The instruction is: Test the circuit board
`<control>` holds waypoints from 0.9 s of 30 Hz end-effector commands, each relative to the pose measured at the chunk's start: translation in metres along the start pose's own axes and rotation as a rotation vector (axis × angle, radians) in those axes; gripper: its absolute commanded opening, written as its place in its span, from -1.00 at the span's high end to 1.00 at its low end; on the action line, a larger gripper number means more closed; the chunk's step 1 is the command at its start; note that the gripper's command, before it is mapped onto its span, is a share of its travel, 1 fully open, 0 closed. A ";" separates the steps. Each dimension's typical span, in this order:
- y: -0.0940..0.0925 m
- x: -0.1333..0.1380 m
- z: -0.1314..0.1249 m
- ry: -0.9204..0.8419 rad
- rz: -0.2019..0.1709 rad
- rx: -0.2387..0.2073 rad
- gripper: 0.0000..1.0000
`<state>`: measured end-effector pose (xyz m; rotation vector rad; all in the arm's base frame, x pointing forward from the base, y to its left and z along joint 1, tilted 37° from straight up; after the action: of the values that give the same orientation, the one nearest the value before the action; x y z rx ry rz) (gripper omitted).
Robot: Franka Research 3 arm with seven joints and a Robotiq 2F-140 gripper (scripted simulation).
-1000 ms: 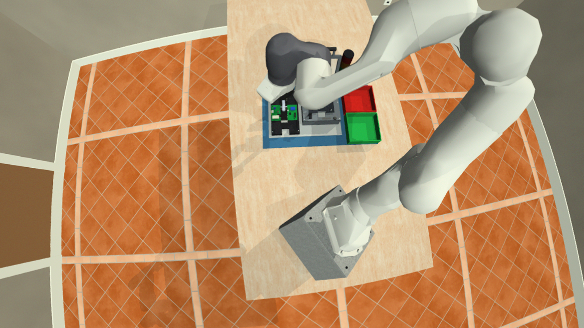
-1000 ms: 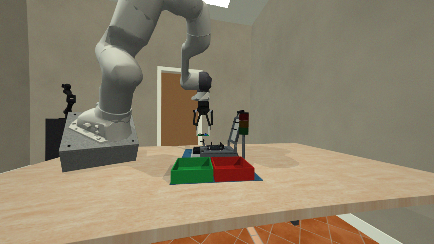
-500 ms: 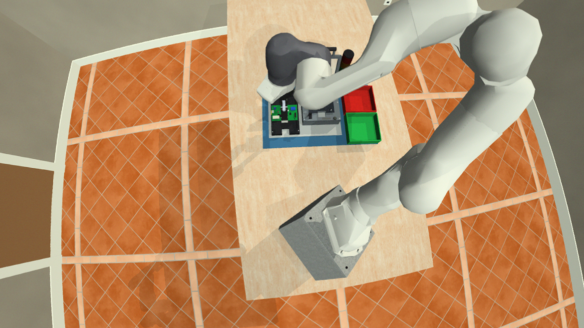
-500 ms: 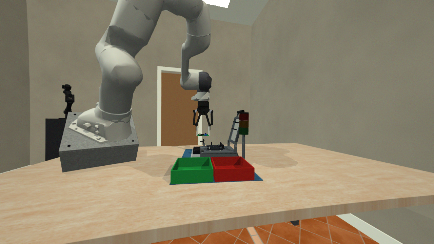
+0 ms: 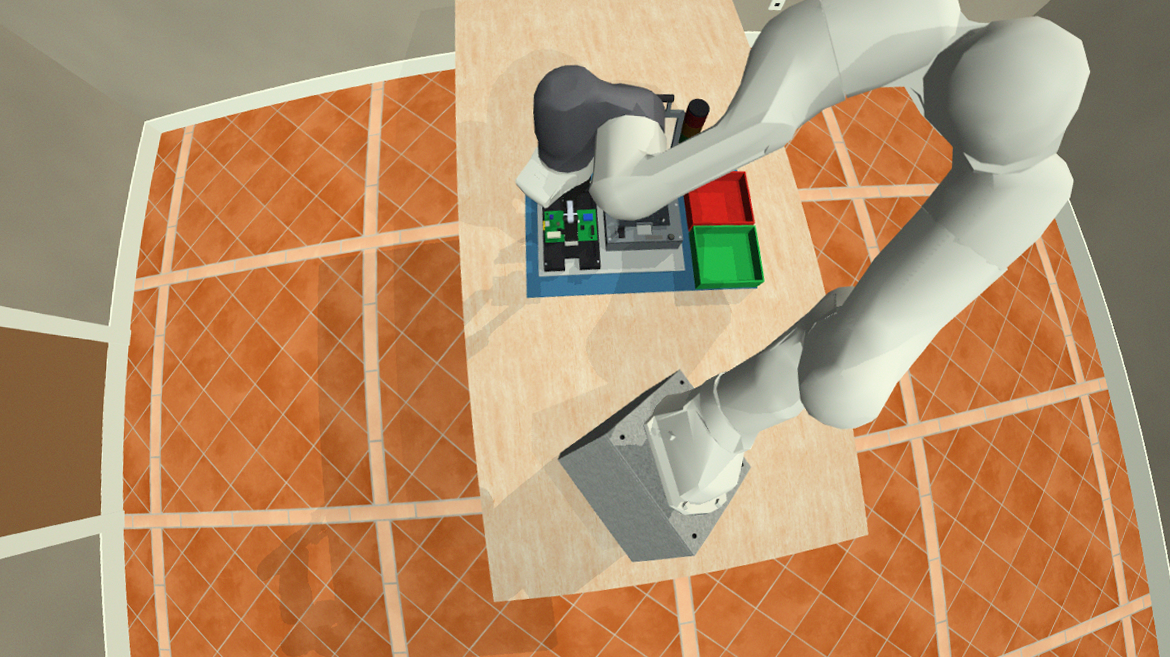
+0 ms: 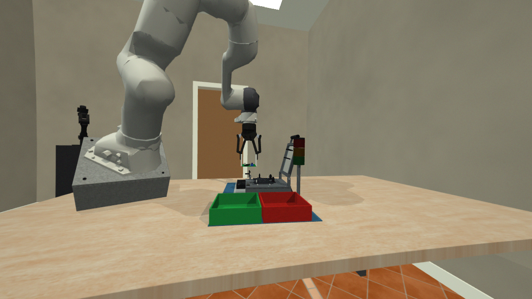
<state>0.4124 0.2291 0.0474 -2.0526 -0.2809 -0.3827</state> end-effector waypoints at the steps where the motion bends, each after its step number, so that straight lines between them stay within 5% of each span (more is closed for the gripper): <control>1: 0.000 0.002 -0.006 -0.007 0.003 -0.003 0.09; 9: -0.001 0.010 -0.023 -0.007 0.003 -0.003 0.09; 27: -0.008 0.047 -0.104 -0.007 0.003 -0.003 0.09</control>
<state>0.4346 0.1539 0.1124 -2.0404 -0.2477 -0.4306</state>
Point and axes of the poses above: the point where the finger pads meet when closed, its own y axis out along the fingers, its own x axis across the jaws, z = x × y, the point moved 2 cm from there along -y, back along the fingers, and after that the axes turned 7 degrees about y, right-handed, at the moved point
